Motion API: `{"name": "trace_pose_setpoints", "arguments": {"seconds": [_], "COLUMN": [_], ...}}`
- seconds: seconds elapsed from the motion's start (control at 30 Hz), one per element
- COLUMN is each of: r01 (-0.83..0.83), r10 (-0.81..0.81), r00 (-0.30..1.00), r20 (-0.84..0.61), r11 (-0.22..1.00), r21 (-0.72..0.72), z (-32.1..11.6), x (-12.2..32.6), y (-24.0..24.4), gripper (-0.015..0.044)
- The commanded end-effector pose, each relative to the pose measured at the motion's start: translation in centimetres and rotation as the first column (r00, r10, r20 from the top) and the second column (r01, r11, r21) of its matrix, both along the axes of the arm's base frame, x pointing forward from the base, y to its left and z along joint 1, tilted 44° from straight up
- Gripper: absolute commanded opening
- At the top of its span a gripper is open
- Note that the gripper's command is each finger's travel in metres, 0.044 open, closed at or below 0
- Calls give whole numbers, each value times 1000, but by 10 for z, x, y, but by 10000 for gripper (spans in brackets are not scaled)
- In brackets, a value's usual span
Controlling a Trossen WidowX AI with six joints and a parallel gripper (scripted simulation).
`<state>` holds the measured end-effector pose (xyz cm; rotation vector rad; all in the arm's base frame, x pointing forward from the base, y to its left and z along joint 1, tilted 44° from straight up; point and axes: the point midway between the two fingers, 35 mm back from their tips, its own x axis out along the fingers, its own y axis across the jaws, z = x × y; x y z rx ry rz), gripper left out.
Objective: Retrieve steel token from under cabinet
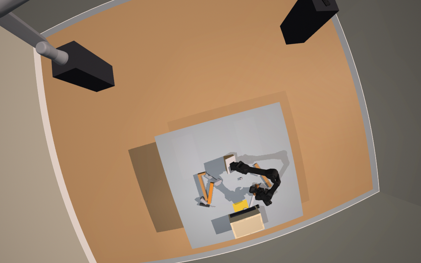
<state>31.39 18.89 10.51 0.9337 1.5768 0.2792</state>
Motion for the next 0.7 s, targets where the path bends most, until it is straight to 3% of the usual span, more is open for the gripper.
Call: {"name": "trace_pose_setpoints", "arguments": {"seconds": [0.0,0.67], "r01": [-4,-4], "r10": [4,4], "r00": [1000,1000], "r20": [3,5], "r11": [1000,1000], "r21": [2,1], "z": [-1,-7], "x": [6,31], "y": [-1,-10], "gripper": [0,0]}}
